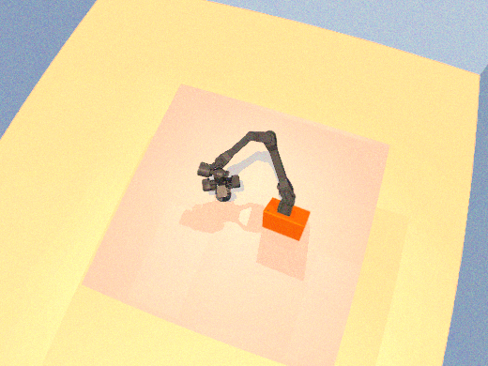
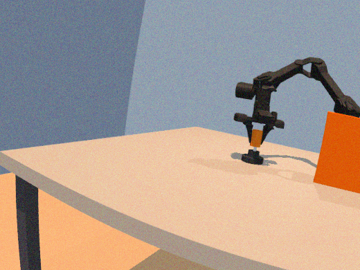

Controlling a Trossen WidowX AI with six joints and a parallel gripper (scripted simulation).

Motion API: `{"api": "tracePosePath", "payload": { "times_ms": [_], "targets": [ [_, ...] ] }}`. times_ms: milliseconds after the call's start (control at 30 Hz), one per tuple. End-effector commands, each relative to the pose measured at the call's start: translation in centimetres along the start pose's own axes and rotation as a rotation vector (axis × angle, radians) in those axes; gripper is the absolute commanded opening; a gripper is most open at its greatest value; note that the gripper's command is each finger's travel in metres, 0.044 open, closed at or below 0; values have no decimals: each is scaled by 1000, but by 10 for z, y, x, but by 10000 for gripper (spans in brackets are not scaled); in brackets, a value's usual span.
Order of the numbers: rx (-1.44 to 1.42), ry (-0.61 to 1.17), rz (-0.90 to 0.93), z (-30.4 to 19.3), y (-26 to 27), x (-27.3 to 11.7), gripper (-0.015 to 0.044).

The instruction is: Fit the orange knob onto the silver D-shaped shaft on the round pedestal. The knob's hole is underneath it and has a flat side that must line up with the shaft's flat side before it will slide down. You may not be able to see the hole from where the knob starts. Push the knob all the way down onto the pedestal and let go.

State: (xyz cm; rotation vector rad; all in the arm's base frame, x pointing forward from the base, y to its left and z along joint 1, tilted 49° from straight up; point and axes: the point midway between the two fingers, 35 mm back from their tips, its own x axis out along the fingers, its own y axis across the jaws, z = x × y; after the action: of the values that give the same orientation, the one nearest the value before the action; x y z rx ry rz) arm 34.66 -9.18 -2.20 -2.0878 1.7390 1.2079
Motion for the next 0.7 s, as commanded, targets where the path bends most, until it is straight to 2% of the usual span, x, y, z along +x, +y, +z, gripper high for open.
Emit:
{"api": "tracePosePath", "payload": {
  "times_ms": [0,667],
  "targets": [
    [2,8,-4,-1,-1,-3,0],
    [6,8,-3,1,1,11,0]
  ]
}}
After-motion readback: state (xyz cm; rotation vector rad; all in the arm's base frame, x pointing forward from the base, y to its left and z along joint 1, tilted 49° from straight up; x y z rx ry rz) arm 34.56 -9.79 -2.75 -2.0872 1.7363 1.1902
